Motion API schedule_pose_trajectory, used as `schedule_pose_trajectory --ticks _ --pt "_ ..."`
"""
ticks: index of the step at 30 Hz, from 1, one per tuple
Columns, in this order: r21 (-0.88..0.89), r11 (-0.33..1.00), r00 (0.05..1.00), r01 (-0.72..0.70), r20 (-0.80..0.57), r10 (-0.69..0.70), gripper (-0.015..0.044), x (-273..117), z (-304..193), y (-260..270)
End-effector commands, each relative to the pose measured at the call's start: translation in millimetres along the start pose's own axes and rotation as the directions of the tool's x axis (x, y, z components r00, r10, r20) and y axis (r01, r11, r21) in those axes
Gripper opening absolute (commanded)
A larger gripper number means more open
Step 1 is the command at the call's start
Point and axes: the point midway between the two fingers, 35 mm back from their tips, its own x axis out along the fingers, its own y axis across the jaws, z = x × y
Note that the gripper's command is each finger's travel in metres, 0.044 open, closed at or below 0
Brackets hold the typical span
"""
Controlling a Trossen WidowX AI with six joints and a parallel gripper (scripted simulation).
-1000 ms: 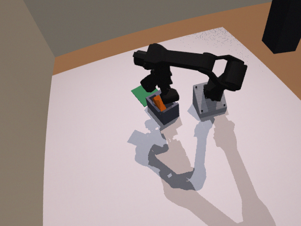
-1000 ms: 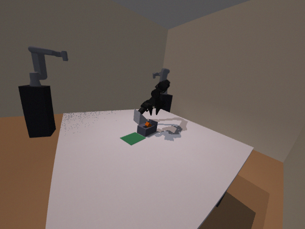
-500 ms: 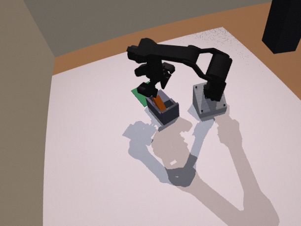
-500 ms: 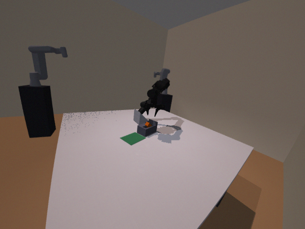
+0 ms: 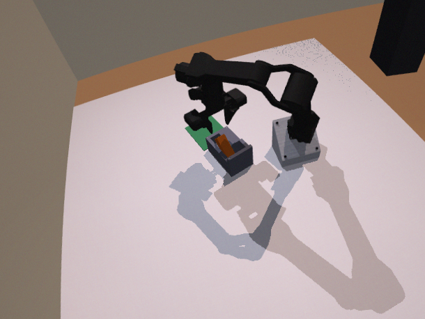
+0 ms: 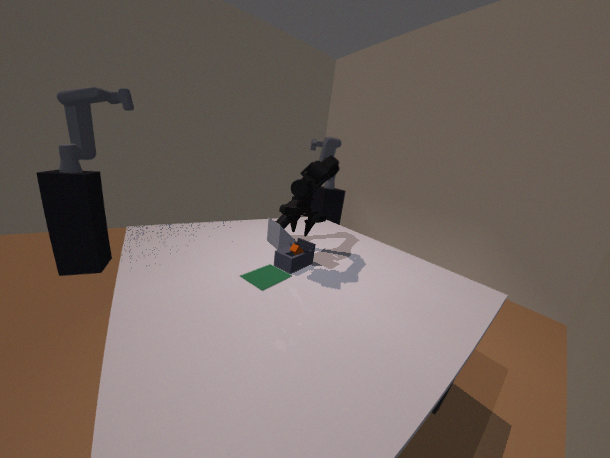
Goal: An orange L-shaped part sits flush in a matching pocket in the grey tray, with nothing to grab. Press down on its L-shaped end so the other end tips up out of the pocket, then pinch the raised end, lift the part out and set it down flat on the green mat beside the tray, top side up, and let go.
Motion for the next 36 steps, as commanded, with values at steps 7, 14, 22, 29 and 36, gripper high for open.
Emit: schedule_pose_trajectory --ticks 7,14,22,29,36 --pt "0.013 1.000 1.000 0.005 -0.013 -0.005 0.0280 28.0 -1.6 -1.7" --pt "0.013 1.000 1.000 0.005 -0.013 -0.005 0.0280 37.6 -1.2 -1.2" --pt "0.013 1.000 1.000 0.005 -0.013 -0.005 0.0280 50.7 -1.2 -1.0" --pt "0.013 1.000 1.000 0.005 -0.013 -0.004 0.0280 62.1 -1.7 -1.2" --pt "0.013 1.000 1.000 0.004 -0.014 -0.004 0.0280 73.3 -2.5 -1.7"
